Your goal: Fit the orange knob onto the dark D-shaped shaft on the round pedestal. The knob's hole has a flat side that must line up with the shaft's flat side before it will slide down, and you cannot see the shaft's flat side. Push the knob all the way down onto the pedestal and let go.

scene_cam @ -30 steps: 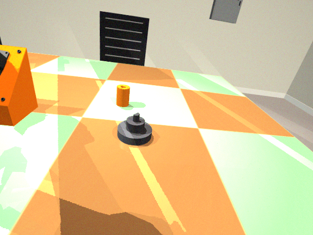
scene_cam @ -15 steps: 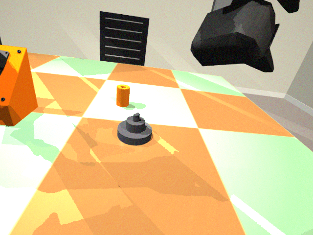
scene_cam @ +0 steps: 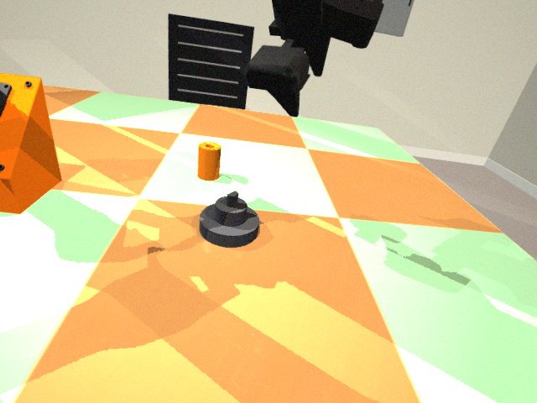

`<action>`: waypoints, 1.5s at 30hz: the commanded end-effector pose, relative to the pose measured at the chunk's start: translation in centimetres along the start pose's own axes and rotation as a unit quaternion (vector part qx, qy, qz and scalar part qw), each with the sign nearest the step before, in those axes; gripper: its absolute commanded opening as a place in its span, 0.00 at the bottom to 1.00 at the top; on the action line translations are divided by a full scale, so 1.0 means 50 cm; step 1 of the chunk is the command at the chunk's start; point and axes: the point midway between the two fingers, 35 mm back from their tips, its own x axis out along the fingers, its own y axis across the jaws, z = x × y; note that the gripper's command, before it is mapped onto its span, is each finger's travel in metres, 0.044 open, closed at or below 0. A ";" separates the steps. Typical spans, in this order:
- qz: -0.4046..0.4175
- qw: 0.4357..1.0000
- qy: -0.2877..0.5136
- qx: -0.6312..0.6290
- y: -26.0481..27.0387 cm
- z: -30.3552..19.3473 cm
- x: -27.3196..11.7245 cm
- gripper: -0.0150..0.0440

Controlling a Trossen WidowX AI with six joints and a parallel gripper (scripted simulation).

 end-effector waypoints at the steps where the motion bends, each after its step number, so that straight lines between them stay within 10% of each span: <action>1: -0.080 0.994 0.057 -0.057 0.018 -0.135 0.047 1.00; 9: -0.242 0.948 0.099 -0.183 -0.004 -0.334 0.085 1.00; 45: -0.247 0.946 0.098 -0.186 -0.071 -0.340 0.204 1.00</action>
